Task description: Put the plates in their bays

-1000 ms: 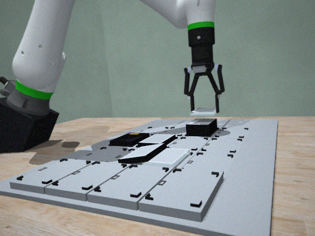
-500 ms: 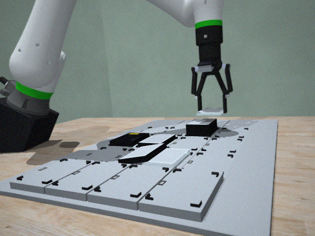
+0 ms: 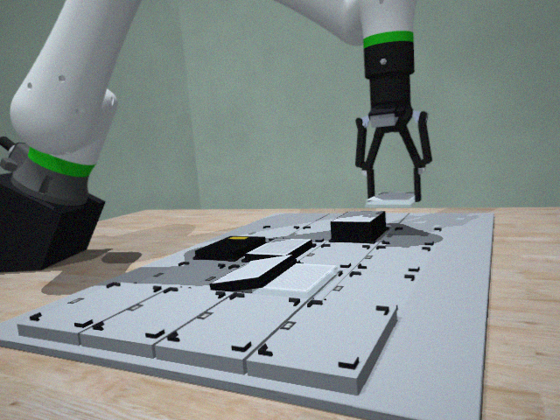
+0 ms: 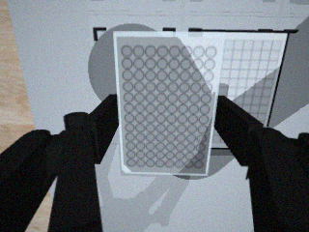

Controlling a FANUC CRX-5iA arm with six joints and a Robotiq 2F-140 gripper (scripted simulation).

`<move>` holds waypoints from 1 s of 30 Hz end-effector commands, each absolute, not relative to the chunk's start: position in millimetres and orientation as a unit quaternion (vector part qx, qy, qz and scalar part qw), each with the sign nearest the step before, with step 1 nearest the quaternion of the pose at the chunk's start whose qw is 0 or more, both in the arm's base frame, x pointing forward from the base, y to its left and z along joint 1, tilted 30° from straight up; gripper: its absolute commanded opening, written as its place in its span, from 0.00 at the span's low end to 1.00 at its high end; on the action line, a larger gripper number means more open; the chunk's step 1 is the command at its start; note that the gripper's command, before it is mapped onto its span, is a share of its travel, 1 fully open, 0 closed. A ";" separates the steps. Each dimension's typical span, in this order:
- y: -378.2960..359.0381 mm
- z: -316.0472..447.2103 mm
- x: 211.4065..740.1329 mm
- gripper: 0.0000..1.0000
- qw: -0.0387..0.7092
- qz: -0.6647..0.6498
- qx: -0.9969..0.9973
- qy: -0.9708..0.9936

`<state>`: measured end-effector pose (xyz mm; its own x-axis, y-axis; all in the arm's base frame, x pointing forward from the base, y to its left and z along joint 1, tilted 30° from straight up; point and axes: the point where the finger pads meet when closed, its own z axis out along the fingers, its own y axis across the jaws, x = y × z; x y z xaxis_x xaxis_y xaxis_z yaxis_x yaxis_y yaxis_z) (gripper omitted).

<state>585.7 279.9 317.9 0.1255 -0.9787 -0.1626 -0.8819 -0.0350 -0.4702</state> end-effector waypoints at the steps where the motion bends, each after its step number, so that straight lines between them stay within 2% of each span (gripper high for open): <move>1: 278.6 323.4 594.3 0.10 0.237 -0.103 -0.712 0.653; 11: 274.8 335.0 618.1 0.10 0.237 -0.103 -0.712 0.653; 30: 276.5 328.1 621.5 0.10 0.237 -0.103 -0.712 0.653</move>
